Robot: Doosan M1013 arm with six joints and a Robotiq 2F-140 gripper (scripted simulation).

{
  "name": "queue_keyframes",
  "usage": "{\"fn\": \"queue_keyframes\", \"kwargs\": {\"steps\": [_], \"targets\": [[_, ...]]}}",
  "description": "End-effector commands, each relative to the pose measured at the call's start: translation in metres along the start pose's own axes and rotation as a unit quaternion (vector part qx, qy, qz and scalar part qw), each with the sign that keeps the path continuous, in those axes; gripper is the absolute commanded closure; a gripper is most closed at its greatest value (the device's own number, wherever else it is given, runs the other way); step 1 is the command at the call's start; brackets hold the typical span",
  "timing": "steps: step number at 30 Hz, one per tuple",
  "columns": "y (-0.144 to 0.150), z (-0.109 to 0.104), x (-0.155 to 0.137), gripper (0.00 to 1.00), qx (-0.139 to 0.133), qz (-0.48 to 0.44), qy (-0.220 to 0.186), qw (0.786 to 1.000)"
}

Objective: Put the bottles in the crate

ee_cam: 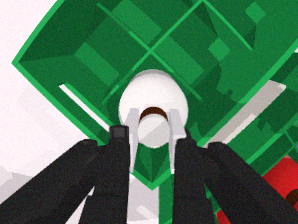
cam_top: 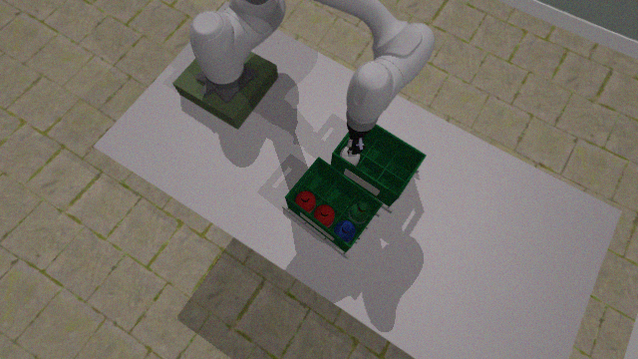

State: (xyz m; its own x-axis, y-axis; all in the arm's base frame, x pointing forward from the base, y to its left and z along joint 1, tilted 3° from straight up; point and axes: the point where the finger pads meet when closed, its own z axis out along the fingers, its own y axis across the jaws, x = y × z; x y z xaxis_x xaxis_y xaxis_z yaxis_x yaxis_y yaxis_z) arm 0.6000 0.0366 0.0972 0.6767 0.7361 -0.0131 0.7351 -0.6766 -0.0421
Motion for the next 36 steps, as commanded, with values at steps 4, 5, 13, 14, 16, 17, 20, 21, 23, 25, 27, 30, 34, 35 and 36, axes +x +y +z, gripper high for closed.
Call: {"fn": "queue_keyframes", "kwargs": {"steps": [4,5,13,14,16,17,20,21,23,25,27,30,34,35,36], "targets": [[-0.003,0.0035,0.0012,1.0,0.003,0.001,0.0,1.0],[-0.003,0.0035,0.0012,1.0,0.003,0.001,0.0,1.0],[-0.0029,0.0035,0.0012,1.0,0.003,0.001,0.0,1.0],[-0.0029,0.0035,0.0012,1.0,0.003,0.001,0.0,1.0],[-0.0029,0.0035,0.0012,1.0,0.003,0.001,0.0,1.0],[-0.0029,0.0035,0.0012,1.0,0.003,0.001,0.0,1.0],[-0.0029,0.0035,0.0011,1.0,0.003,0.001,0.0,1.0],[-0.0029,0.0035,0.0011,1.0,0.003,0.001,0.0,1.0],[-0.0029,0.0035,0.0011,1.0,0.003,0.001,0.0,1.0],[-0.0029,0.0035,0.0011,1.0,0.003,0.001,0.0,1.0],[-0.0029,0.0045,0.0011,1.0,0.003,0.001,0.0,1.0],[-0.0029,0.006,0.0011,1.0,0.003,0.001,0.0,1.0],[-0.0029,0.007,0.0011,1.0,0.003,0.001,0.0,1.0],[-0.0029,0.0075,0.0011,1.0,0.003,0.001,0.0,1.0],[-0.0029,0.008,0.0011,1.0,0.003,0.001,0.0,1.0]]}}
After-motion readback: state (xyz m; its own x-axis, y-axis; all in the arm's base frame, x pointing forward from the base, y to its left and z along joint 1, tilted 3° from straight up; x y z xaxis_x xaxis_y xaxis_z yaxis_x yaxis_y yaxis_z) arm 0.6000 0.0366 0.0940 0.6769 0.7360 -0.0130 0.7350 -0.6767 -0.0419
